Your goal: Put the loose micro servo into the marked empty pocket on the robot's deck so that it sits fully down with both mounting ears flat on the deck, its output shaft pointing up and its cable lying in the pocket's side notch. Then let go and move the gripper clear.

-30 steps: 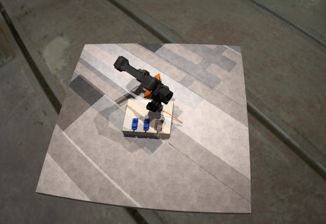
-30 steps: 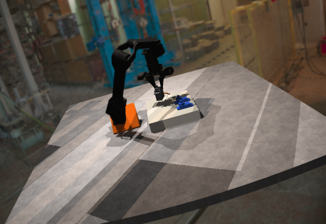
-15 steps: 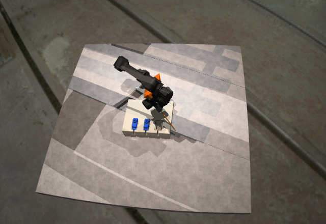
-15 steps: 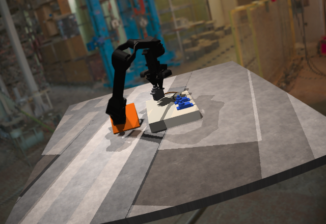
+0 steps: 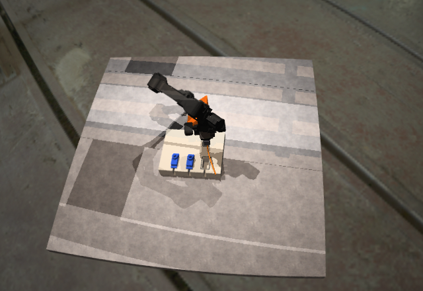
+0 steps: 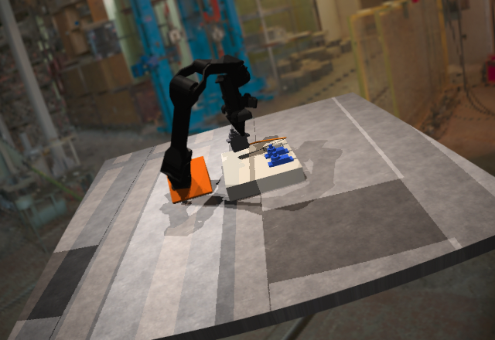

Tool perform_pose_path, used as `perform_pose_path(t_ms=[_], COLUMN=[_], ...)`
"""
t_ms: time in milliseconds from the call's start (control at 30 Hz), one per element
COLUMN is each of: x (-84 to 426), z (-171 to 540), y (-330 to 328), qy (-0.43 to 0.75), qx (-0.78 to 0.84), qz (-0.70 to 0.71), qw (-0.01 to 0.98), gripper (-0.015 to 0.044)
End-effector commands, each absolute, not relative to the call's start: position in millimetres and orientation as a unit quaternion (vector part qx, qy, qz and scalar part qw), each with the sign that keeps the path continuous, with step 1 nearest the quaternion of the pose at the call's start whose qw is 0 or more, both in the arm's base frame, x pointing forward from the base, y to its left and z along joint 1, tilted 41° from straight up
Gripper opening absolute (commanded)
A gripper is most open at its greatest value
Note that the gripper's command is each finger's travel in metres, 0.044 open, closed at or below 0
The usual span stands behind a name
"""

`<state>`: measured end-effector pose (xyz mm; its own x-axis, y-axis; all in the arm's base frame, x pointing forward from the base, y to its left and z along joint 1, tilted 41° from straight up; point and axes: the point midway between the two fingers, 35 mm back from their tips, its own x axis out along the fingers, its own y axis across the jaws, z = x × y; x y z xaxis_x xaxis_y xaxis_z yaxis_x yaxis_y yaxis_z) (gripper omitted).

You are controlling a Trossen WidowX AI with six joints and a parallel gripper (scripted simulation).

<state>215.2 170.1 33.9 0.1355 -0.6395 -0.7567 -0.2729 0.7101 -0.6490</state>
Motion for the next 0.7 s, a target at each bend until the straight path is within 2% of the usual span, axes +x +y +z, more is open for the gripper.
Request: perform_pose_path(t_ms=[0,333,667], x=[215.2,219.1,255.9], z=[33.9,34.1,36.2], y=[171.9,172.5,178.6], qy=[0.633,0.628,0.627], qx=[-0.308,-0.290,-0.290], qz=[-0.179,-0.194,-0.195], qw=[0.688,0.695,0.696], gripper=[0.0000,0.0000,0.0000])
